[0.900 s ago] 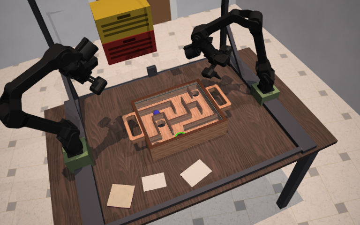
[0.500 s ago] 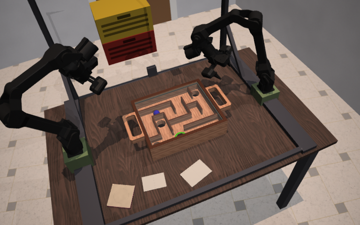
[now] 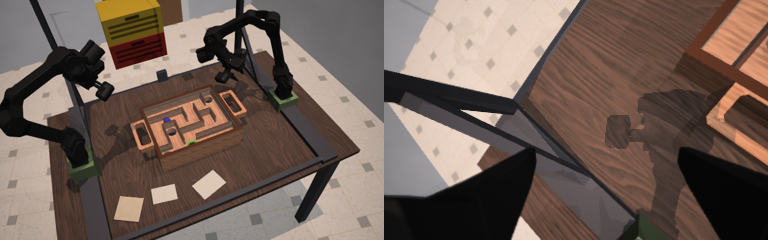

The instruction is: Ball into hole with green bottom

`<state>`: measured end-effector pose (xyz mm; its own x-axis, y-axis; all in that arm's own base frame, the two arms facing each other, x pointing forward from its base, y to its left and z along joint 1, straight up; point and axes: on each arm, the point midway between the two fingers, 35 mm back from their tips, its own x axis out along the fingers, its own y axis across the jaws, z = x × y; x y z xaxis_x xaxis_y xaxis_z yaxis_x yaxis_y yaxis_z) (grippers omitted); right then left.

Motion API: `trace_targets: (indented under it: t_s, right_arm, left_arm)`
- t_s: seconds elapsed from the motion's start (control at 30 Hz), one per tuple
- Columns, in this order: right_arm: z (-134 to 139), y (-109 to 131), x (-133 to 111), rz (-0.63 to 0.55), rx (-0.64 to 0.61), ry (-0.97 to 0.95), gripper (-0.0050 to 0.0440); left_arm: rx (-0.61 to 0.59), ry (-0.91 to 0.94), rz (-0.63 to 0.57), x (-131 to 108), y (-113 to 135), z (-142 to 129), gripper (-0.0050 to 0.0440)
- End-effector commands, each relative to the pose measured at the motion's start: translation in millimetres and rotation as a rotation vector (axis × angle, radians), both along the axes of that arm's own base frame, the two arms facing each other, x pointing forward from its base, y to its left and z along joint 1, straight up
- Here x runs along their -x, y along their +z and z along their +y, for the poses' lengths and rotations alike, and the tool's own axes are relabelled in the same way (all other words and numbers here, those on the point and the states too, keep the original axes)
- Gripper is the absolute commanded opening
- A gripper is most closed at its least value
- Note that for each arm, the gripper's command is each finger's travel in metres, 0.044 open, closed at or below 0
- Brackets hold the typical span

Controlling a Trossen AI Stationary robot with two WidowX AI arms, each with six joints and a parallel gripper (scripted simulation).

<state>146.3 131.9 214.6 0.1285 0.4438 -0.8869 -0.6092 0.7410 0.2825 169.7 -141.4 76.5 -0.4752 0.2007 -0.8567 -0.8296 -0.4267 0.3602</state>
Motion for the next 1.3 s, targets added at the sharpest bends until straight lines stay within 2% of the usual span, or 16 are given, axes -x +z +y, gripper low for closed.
trace_targets:
  t_s: [0.0, 0.3, 0.33, 0.93, 1.1, 1.27]
  right_arm:
    - [0.3, 3.7, -0.6, -0.013, -0.007, 0.0, 0.04]
    - [0.3, 3.7, -0.6, -0.013, -0.007, 0.0, 0.04]
    - [0.3, 3.7, -0.6, -0.013, -0.007, 0.0, 0.0171]
    - [0.3, 3.7, -0.6, -0.013, -0.007, 0.0, 0.0171]
    - [-6.5, -12.6, -13.8, 0.073, 0.024, -0.167, 0.0171]
    - [-17.0, -28.2, -32.9, 0.169, 0.043, -0.43, 0.0171]
  left_arm:
    - [0.01, 0.0, -0.015, -1.6, 3.3, -1.1, 0.0171]
    - [0.01, 0.0, -0.015, -1.6, 3.3, -1.1, 0.0171]
    - [0.01, 0.0, -0.015, -1.6, 3.3, -1.1, 0.0171]
    - [0.01, 0.0, -0.015, -1.6, 3.3, -1.1, 0.0171]
    - [0.06, -0.024, -0.047, -7.3, 6.1, 11.5, 0.0171]
    - [0.133, -0.063, -0.091, -17.6, 7.5, 25.7, 0.0171]
